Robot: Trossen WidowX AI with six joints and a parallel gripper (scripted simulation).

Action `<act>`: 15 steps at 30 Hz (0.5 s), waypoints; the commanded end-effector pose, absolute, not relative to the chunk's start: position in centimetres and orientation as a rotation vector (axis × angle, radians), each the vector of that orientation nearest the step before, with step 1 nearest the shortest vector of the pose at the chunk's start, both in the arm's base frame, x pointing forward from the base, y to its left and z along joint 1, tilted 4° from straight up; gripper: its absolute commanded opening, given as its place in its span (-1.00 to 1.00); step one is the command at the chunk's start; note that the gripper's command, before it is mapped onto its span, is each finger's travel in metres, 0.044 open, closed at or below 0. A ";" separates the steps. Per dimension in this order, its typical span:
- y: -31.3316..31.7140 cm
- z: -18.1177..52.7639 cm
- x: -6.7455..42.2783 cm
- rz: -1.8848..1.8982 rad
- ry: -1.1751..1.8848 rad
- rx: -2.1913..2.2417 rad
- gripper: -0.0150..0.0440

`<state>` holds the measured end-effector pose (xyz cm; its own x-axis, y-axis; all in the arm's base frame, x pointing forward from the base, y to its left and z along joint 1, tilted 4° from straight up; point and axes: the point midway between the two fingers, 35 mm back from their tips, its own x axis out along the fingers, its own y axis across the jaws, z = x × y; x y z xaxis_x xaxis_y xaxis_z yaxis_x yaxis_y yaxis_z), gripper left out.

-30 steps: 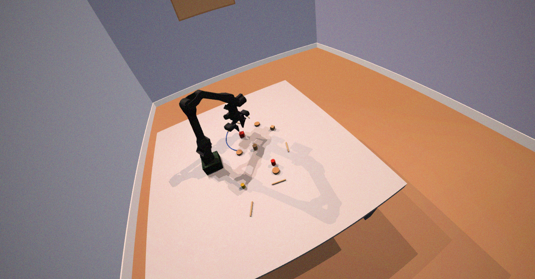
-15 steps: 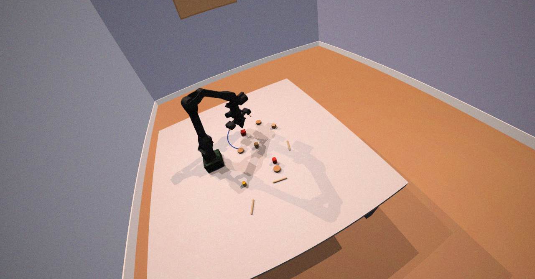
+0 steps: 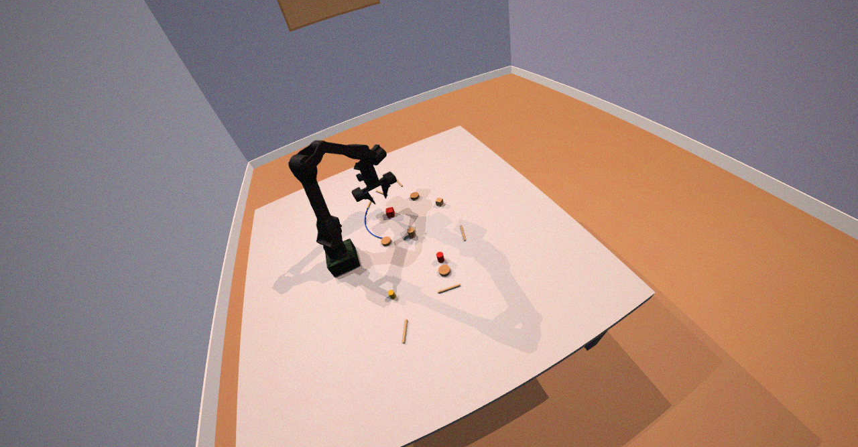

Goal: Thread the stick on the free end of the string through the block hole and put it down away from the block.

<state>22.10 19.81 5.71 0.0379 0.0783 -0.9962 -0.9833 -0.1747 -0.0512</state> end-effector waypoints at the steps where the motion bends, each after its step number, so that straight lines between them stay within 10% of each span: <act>1: 23.6 6.0 18.7 1.074 1.221 -1.015 0.67; 5: 25.8 6.1 16.1 0.896 1.320 -0.815 1.00; 15: 26.1 6.1 15.6 0.865 1.336 -0.781 1.00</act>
<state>16.26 25.64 6.05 0.0265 0.0867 -0.9959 -0.9132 0.4073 0.0112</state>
